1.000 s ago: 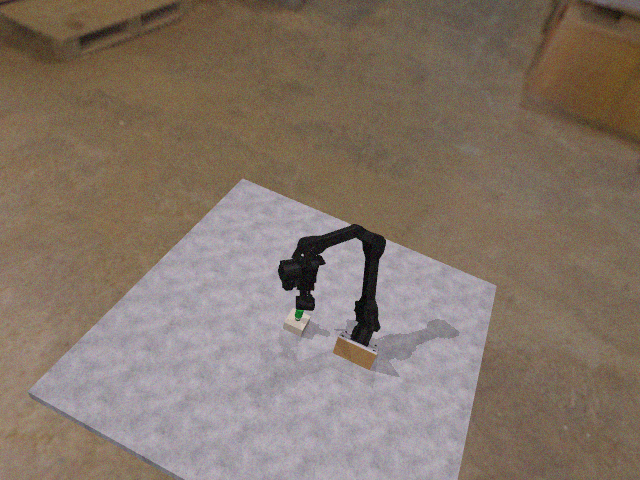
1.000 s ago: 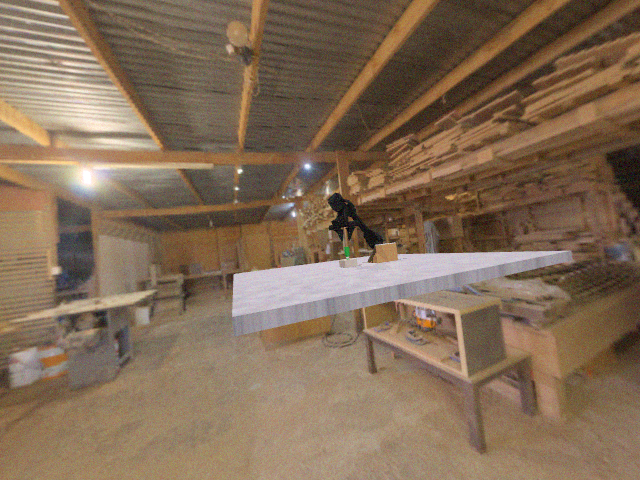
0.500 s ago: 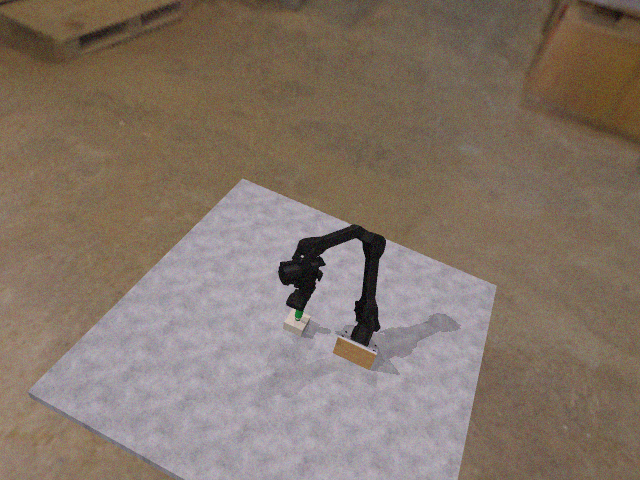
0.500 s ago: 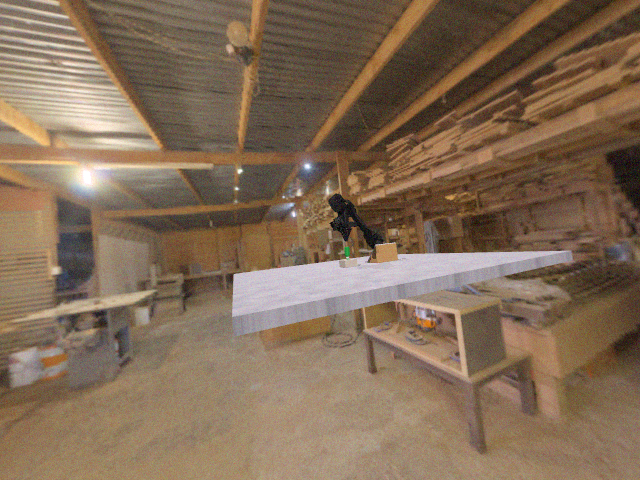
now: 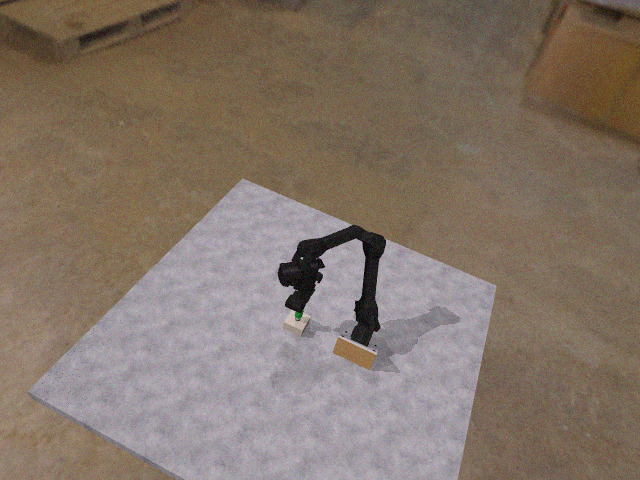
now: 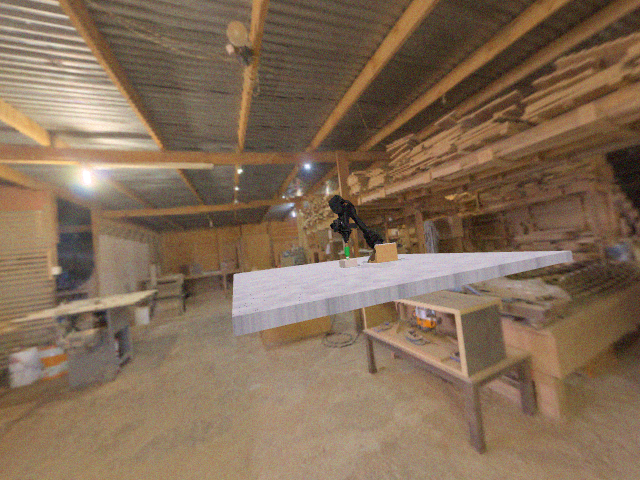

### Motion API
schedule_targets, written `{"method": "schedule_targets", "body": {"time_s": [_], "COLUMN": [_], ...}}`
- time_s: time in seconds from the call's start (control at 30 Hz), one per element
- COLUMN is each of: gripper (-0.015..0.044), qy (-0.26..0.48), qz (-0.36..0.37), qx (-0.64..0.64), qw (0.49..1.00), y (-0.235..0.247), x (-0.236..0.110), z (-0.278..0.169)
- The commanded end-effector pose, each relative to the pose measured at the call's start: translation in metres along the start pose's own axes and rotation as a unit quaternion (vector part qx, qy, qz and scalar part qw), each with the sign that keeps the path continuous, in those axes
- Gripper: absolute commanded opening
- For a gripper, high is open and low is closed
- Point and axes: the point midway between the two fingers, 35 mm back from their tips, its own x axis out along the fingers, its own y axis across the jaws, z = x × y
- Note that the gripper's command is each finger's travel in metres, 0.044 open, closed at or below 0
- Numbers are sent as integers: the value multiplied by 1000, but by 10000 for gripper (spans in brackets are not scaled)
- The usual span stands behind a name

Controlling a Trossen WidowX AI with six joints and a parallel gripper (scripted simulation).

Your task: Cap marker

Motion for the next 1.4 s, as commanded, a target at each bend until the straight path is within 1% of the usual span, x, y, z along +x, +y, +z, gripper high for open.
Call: {"method": "schedule_targets", "body": {"time_s": [0.0, 0.67, 0.97, 1.03, 1.2, 1.27, 1.37], "gripper": [0, 0, 0, 0, 0, 0, 0], "qy": [1, 0, -4, -7, -26, -28, -28], "qz": [-3, -3, 2, 4, 14, 15, 15], "qx": [-4, -3, 2, -2, -28, -32, -32], "qw": [1000, 1000, 1000, 1000, 999, 999, 999], "y": [-1, -1, 0, 1, 1, 0, 0], "x": [7, 33, 27, 17, -52, -62, -62], "z": [-1, -1, 1, 3, 1, -1, -1]}}
